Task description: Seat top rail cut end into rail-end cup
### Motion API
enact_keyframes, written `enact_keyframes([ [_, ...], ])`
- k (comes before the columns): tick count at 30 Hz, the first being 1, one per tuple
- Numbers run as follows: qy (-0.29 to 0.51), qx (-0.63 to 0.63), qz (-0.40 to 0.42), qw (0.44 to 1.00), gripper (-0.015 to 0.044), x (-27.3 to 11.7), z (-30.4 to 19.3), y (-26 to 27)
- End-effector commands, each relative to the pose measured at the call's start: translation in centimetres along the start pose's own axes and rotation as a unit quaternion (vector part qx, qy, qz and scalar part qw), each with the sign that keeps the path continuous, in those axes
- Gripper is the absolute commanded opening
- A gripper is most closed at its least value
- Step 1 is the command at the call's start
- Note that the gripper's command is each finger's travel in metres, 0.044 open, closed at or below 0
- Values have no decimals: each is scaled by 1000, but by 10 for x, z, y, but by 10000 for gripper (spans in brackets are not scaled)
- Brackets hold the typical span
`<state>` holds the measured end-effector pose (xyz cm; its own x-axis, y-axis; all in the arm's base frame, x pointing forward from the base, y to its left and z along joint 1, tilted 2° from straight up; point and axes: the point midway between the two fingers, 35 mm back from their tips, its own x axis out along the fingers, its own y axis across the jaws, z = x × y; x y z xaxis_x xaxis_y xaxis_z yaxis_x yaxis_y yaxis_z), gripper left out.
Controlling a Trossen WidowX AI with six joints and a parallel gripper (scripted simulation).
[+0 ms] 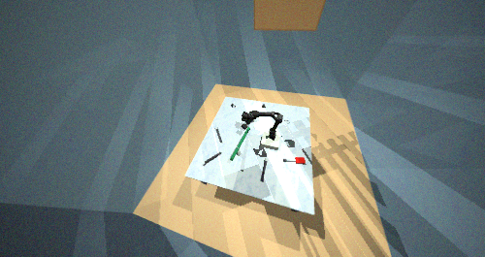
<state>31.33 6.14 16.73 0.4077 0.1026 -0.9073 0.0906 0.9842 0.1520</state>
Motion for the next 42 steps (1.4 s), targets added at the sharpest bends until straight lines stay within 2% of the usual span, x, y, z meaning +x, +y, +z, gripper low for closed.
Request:
enact_keyframes([
  [1, 51, 184, -29, 981, 440, 18, 0, 4],
  [5, 89, 363, -74, 924, 440, 37, -2, 8],
  [12, 111, 609, -174, 766, 440, 67, -9, 13],
  [29, 111, 615, -177, 761, 440, 68, -9, 13],
  [35, 111, 615, -177, 761, 440, 98, -22, 9],
  [42, 111, 615, -177, 761, 440, 106, -25, 7],
])
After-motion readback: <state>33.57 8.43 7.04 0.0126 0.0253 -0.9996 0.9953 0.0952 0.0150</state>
